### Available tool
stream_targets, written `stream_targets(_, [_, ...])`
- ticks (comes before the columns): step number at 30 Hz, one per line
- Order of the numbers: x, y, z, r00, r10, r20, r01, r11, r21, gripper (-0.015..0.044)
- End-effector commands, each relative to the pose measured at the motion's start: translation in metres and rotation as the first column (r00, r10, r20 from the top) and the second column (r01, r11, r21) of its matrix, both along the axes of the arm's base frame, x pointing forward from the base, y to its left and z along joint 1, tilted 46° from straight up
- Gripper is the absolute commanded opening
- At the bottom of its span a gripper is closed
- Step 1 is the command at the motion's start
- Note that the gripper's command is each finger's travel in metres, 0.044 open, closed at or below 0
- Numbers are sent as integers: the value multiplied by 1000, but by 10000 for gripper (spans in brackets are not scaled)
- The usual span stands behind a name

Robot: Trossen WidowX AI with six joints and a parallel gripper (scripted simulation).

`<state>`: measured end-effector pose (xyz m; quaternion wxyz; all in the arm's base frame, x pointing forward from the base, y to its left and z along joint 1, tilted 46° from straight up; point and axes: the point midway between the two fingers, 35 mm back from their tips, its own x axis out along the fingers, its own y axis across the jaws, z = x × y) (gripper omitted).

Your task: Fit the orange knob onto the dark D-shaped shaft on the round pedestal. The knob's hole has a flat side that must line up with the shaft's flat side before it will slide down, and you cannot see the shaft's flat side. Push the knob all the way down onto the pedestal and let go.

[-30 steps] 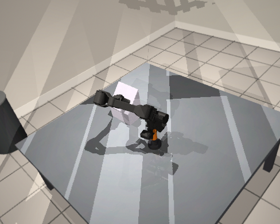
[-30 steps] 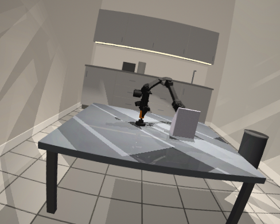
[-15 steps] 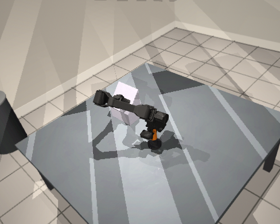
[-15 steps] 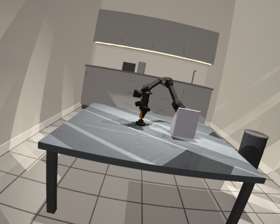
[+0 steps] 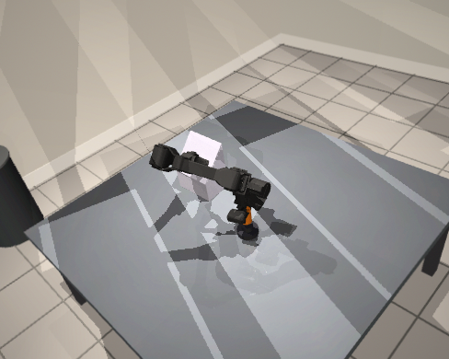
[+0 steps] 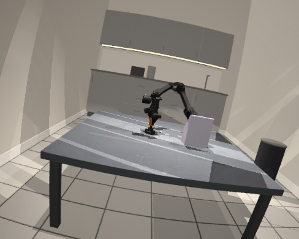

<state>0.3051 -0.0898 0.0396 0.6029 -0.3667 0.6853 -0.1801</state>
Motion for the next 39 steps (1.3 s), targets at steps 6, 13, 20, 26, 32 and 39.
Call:
stream_targets(6, [-1, -1, -2, 996, 62, -62, -62, 998, -1, 0])
stream_targets(13, [-1, -1, -1, 996, 62, -62, -62, 998, -1, 0])
stream_targets(20, [0, -2, -2, 996, 62, -62, -62, 998, -1, 0])
stream_targets(26, [-1, -2, -2, 996, 62, -62, -62, 998, -1, 0])
stream_targets(32, [-1, -2, -3, 996, 62, -62, -62, 998, -1, 0])
stream_targets(39, [-2, 1, 0, 996, 62, -62, -62, 998, -1, 0])
